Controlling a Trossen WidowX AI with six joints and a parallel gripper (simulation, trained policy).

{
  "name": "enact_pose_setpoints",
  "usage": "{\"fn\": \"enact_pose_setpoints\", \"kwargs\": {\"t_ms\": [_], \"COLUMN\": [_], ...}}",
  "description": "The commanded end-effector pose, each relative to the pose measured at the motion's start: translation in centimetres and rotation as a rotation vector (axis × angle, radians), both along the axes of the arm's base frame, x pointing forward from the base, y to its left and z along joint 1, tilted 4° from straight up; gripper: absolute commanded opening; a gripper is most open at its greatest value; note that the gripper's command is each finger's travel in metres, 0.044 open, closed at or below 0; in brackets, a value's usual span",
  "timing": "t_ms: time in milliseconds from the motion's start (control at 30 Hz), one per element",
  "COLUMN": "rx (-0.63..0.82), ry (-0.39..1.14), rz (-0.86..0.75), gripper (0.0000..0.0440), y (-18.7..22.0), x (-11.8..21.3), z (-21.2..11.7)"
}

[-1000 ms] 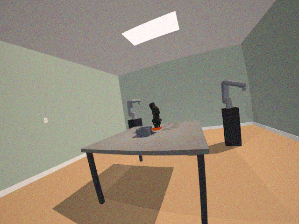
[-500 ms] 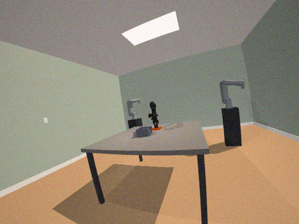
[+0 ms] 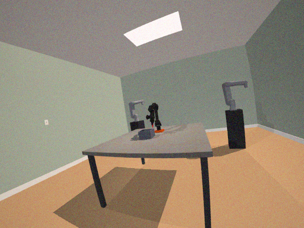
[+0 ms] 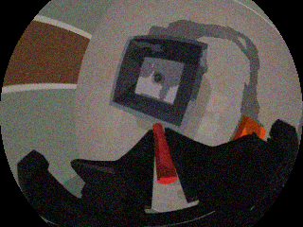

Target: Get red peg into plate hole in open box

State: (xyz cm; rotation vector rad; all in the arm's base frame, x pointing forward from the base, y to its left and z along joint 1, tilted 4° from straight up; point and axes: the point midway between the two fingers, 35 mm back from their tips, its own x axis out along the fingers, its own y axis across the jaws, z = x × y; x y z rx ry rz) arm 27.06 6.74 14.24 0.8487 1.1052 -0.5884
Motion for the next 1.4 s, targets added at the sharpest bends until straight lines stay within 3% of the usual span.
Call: {"fn": "enact_pose_setpoints", "kwargs": {"t_ms": [0, 1000, 1067, 1233, 1367], "rx": [-0.014, -0.001, -0.005, -0.024, -0.031], "ry": [-0.002, 0.096, 0.11, 0.145, 0.165], "rz": [-0.026, -0.134, -0.129, -0.107, -0.103], "gripper": [0.0, 0.002, 0.0043, 0.0155, 0.016], "y": [-1.2, -6.7, -6.8, -7.3, -7.6], "x": [1.0, 5.6, 5.8, 6.2, 6.5], "z": [-0.2, -5.3, -6.0, -7.0, -7.2]}}
